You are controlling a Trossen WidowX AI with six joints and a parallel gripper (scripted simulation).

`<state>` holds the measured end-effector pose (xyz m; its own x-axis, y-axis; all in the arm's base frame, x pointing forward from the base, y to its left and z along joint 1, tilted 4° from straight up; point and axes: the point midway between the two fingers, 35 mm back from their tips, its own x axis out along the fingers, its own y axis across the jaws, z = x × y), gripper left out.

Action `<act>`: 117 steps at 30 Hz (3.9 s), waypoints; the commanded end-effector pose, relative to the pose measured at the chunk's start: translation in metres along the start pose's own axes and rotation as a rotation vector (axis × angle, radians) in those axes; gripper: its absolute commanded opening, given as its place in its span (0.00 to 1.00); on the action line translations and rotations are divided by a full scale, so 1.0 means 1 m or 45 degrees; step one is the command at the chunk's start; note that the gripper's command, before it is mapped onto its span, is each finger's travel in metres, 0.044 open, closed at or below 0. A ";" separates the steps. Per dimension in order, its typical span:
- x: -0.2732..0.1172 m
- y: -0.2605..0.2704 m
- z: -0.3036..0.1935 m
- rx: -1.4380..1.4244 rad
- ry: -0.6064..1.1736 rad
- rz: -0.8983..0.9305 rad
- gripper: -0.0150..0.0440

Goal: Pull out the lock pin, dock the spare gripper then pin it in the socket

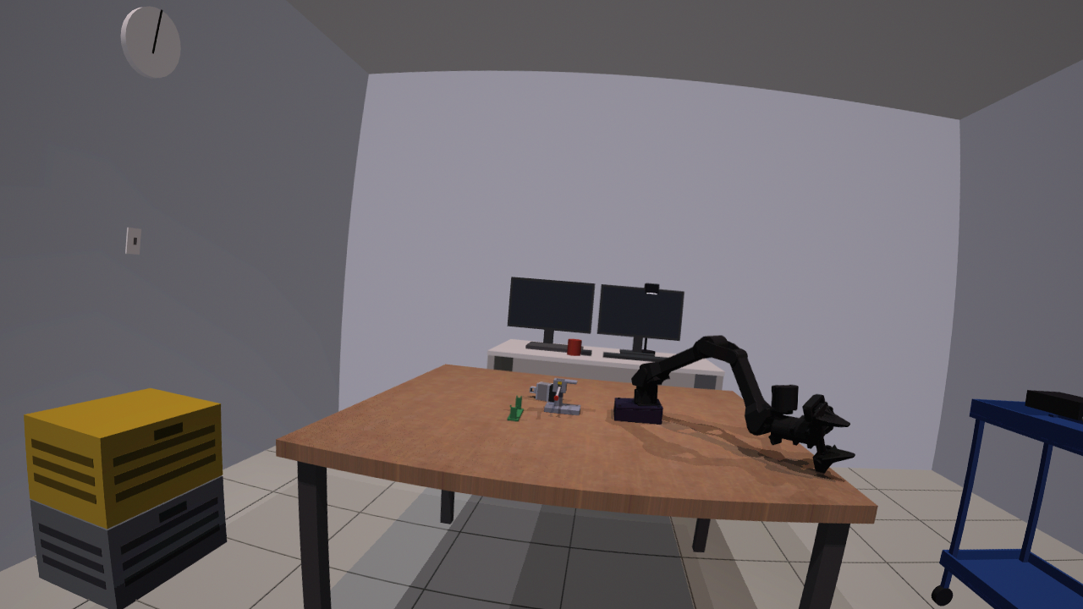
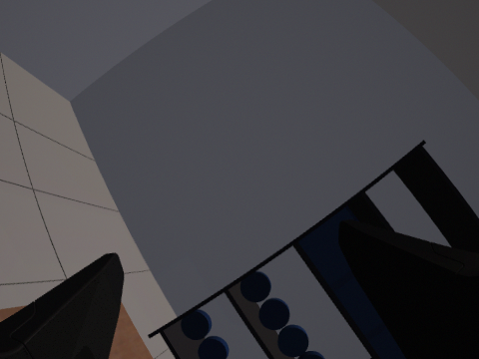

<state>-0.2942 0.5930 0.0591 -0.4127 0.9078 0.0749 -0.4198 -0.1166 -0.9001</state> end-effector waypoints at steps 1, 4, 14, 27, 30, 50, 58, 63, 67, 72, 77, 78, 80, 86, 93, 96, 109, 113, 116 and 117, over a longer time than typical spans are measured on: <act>0.000 -0.002 -0.003 -0.001 0.007 0.002 0.89; 0.001 -0.024 -0.041 -0.013 0.112 0.028 0.76; -0.029 -0.105 -0.175 -0.019 0.492 0.125 0.76; -0.151 -0.205 -0.324 0.079 1.008 0.262 0.76; -0.189 -0.225 -0.349 0.120 1.124 0.293 0.76; -0.502 -0.305 -0.389 0.606 1.846 0.476 0.76; -0.615 -0.308 -0.338 0.904 2.069 0.520 0.76; -0.671 -0.303 -0.292 1.116 2.178 0.533 0.76; -0.707 -0.296 -0.248 1.299 2.246 0.534 0.76; -0.735 -0.285 -0.194 1.520 2.301 0.524 0.76; -0.737 -0.284 -0.189 1.541 2.304 0.522 0.76; -0.737 -0.284 -0.189 1.541 2.304 0.522 0.76; -0.737 -0.284 -0.189 1.541 2.304 0.522 0.76; -0.740 -0.254 -0.209 1.541 2.304 0.522 0.76; -0.741 -0.223 -0.225 1.541 2.304 0.522 0.76; -0.742 -0.221 -0.227 1.541 2.304 0.522 0.76; -0.744 -0.202 -0.238 1.541 2.304 0.522 0.76; -0.744 -0.196 -0.241 1.541 2.304 0.522 0.76; -0.744 -0.192 -0.243 1.541 2.304 0.522 0.76; -0.745 -0.191 -0.244 1.541 2.304 0.522 0.76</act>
<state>0.2915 0.0374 0.0781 0.0925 -0.0144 -0.9956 -0.9786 0.1833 -0.0936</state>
